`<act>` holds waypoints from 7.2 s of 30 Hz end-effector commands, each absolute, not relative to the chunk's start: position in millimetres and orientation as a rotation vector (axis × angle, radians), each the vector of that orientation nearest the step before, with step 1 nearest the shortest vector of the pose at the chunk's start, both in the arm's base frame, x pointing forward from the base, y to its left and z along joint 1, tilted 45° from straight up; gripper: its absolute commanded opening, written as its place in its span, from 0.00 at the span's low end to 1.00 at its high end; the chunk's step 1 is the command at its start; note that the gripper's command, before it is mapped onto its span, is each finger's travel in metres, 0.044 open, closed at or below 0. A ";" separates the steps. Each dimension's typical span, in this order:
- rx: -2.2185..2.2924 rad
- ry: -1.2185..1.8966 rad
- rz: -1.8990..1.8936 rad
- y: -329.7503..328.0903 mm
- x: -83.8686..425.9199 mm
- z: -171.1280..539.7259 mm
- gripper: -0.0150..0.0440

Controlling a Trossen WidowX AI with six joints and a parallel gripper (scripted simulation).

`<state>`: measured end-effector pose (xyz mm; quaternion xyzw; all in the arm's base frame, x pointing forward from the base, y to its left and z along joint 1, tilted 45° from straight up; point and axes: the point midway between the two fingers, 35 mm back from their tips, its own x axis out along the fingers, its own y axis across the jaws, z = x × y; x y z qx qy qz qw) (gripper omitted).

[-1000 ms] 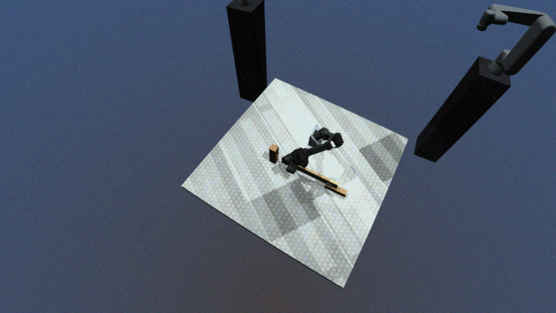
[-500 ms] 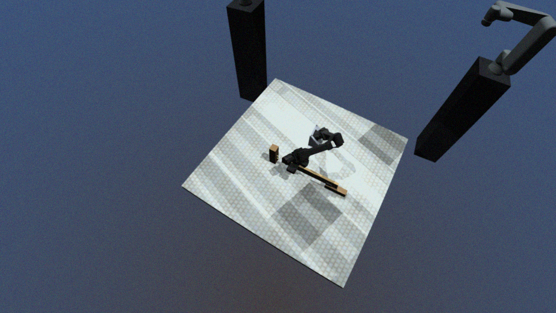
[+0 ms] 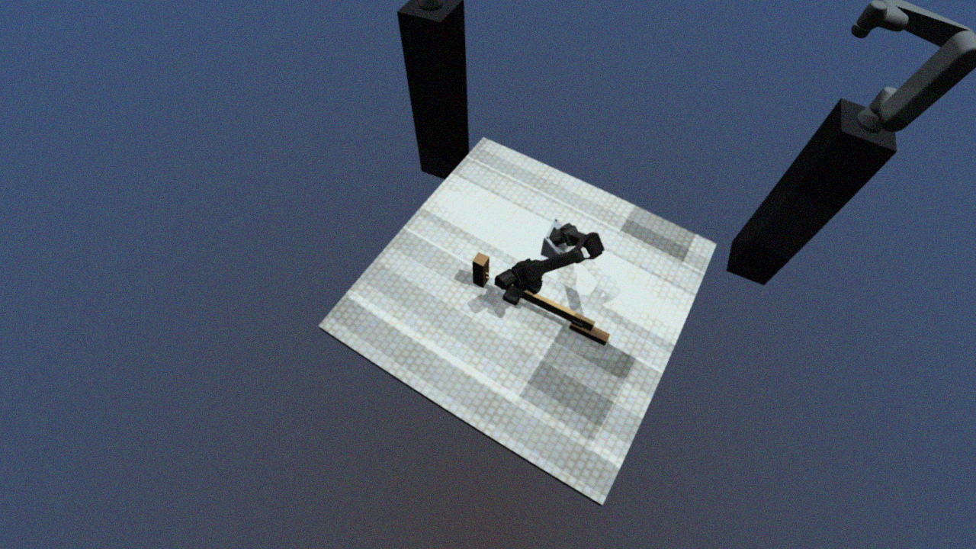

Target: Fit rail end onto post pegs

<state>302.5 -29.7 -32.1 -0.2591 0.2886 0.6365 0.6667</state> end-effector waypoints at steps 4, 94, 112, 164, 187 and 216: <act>-0.579 0.650 1.432 -28.8 303.0 -32.0 0.25; -0.580 0.651 1.432 -48.7 303.5 -45.8 0.25; -0.581 0.651 1.432 -52.3 303.2 -48.8 0.25; -0.581 0.651 1.431 -62.1 302.4 -58.2 0.25; -0.582 0.651 1.431 -66.1 302.1 -62.0 0.25; -0.574 0.655 1.443 -62.1 300.3 -61.4 1.00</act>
